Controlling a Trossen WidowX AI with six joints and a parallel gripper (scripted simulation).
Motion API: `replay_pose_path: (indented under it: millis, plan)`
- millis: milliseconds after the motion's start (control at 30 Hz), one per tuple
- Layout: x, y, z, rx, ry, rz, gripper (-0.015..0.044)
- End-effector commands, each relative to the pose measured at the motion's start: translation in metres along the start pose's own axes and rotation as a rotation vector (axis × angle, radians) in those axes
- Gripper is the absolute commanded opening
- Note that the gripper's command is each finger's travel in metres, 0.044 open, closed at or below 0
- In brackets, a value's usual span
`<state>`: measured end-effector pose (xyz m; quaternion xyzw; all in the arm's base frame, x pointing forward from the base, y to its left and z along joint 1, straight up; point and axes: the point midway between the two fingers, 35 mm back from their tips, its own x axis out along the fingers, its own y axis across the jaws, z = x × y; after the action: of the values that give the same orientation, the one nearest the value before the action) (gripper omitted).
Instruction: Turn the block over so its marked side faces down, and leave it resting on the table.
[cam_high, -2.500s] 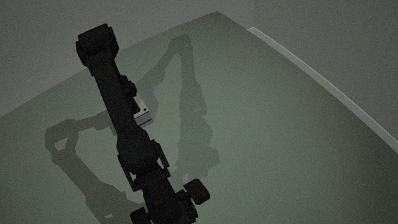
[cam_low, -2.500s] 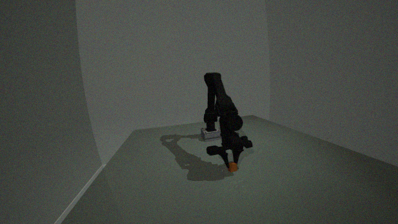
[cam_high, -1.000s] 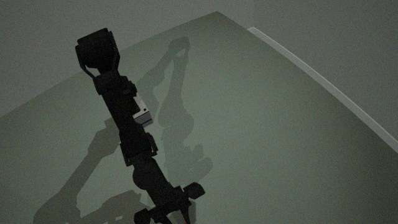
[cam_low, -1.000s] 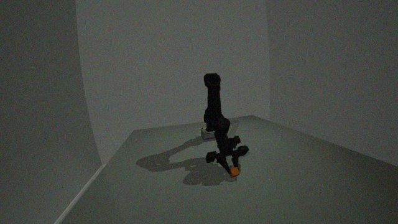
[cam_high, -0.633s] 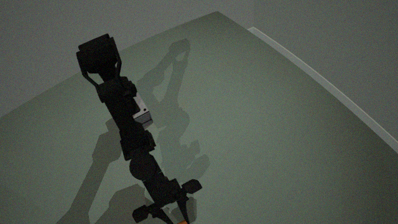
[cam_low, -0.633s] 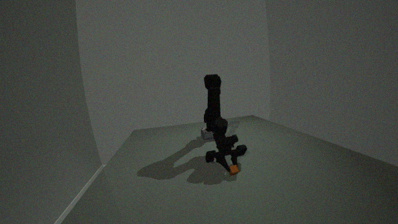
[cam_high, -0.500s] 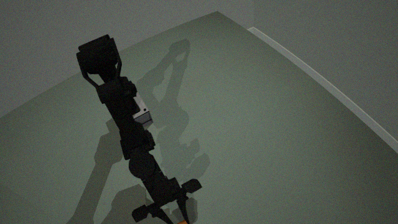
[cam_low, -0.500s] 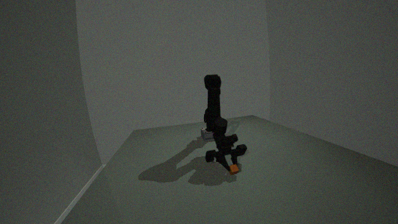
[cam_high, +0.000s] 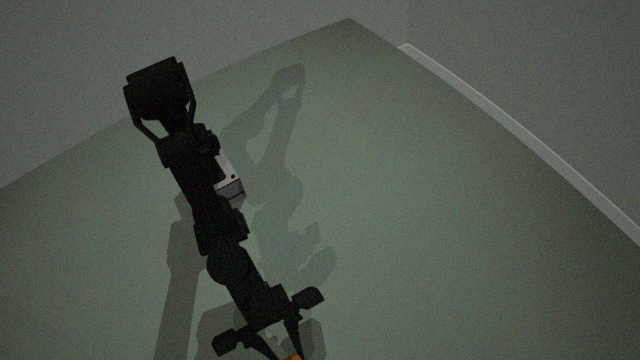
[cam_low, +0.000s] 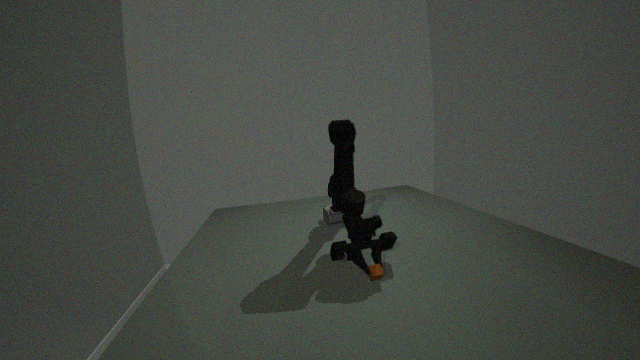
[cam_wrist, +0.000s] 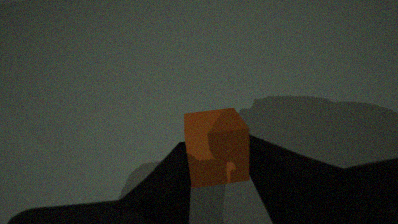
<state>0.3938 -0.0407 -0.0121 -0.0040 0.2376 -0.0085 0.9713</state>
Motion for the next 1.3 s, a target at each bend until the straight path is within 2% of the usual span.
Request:
replay_pose_path:
  millis: [0, 400, 1267]
  plan:
    - [-0.0001, 0.0006, 0.0003, 0.006, -0.002, 0.004, 0.0131]
    - [-0.0001, 0.0006, 0.0003, 0.006, -0.002, 0.004, 0.044]
    - [-0.0001, 0.0006, 0.0003, 0.006, -0.002, 0.004, 0.044]
